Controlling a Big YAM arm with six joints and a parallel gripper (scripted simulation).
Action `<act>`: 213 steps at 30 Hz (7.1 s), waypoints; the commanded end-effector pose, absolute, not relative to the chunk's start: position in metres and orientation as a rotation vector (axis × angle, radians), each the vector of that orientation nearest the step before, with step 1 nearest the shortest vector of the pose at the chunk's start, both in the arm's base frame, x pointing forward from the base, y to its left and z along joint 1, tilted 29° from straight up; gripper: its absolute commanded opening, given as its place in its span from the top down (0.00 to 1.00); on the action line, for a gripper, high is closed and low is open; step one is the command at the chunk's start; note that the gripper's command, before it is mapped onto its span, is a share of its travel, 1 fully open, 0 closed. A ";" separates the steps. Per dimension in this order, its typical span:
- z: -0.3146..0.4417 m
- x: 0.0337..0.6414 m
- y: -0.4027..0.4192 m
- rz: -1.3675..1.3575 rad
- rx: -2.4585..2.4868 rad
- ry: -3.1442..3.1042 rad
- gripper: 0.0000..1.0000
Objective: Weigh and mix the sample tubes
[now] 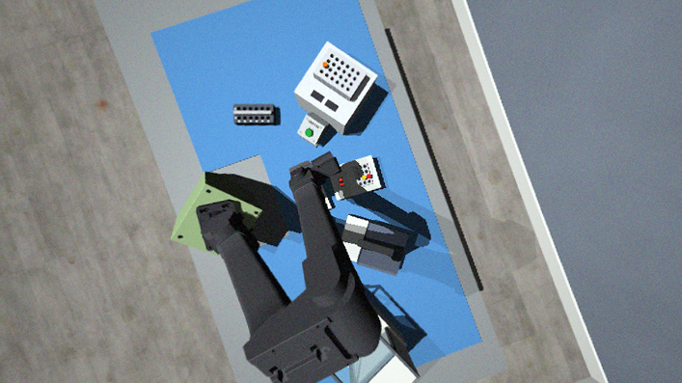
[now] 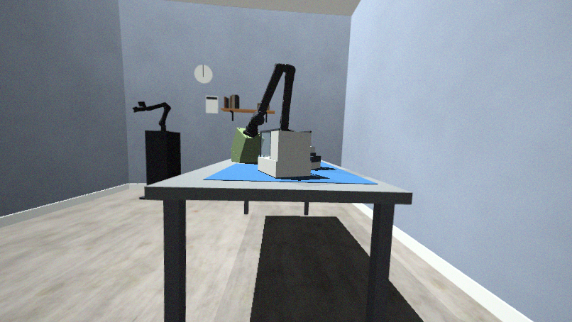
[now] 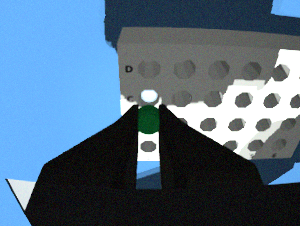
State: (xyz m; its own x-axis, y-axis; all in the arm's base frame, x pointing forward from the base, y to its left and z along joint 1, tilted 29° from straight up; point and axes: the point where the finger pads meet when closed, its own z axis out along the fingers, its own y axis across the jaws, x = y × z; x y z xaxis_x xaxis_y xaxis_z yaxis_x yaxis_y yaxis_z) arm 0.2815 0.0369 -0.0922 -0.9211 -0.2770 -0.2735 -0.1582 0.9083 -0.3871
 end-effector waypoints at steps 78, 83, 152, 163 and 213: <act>-0.079 0.279 0.043 -0.507 -0.322 2.731 0.91; -0.077 0.278 0.043 -0.508 -0.322 2.731 0.91; -0.069 0.269 0.046 -0.515 -0.328 2.742 0.91; -0.055 0.278 0.056 -0.500 -0.316 2.720 0.91; -0.004 0.265 0.077 -0.482 -0.316 2.702 0.91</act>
State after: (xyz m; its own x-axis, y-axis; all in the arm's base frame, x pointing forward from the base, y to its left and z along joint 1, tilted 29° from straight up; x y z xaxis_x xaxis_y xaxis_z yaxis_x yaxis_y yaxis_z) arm 0.2557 0.0643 -0.0188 -0.9122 -0.2906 -0.2888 -0.1669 0.9074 -0.3857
